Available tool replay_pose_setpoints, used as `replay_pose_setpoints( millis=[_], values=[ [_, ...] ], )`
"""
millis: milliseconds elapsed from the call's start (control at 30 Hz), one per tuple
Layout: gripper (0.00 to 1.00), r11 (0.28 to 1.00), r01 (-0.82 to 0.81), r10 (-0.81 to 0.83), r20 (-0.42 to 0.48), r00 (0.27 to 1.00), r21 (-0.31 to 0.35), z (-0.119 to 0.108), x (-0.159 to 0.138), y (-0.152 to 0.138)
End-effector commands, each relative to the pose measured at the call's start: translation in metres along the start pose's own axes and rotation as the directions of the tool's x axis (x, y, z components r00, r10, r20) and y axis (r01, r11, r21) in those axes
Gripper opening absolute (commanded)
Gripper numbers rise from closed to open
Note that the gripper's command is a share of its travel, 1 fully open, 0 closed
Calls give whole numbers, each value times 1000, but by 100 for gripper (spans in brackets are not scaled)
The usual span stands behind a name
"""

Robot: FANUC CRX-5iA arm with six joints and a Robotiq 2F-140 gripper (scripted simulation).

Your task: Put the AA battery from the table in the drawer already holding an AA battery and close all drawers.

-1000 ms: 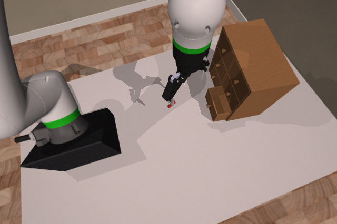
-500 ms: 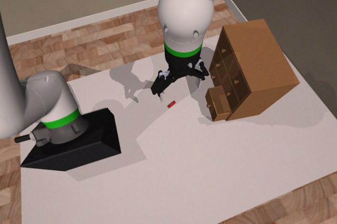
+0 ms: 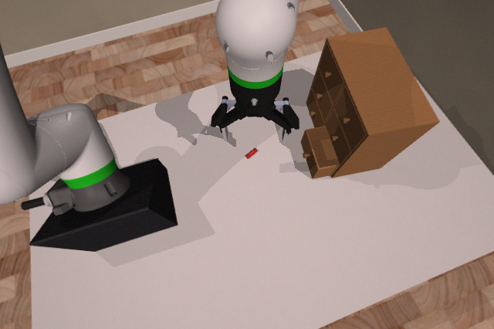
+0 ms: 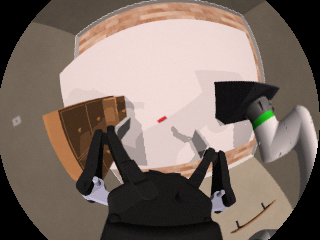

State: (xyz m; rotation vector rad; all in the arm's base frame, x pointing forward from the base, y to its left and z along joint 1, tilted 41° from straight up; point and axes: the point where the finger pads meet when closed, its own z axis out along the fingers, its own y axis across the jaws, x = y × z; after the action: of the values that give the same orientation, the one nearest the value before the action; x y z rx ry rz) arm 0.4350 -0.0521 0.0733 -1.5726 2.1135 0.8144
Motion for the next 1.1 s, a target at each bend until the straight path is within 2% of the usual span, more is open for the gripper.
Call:
replay_pose_setpoints(
  millis=[0, 300, 367, 767, 1067],
  values=[
    [100, 989, -149, 149, 0, 989, 0, 3, 1, 8],
    [100, 917, -399, 399, 0, 917, 0, 8, 4, 21],
    [100, 917, -399, 399, 0, 917, 0, 8, 4, 21],
    [100, 750, -661, 661, 0, 750, 0, 13, 6, 37],
    [100, 639, -769, 769, 0, 639, 0, 16, 8, 45]
  ],
)
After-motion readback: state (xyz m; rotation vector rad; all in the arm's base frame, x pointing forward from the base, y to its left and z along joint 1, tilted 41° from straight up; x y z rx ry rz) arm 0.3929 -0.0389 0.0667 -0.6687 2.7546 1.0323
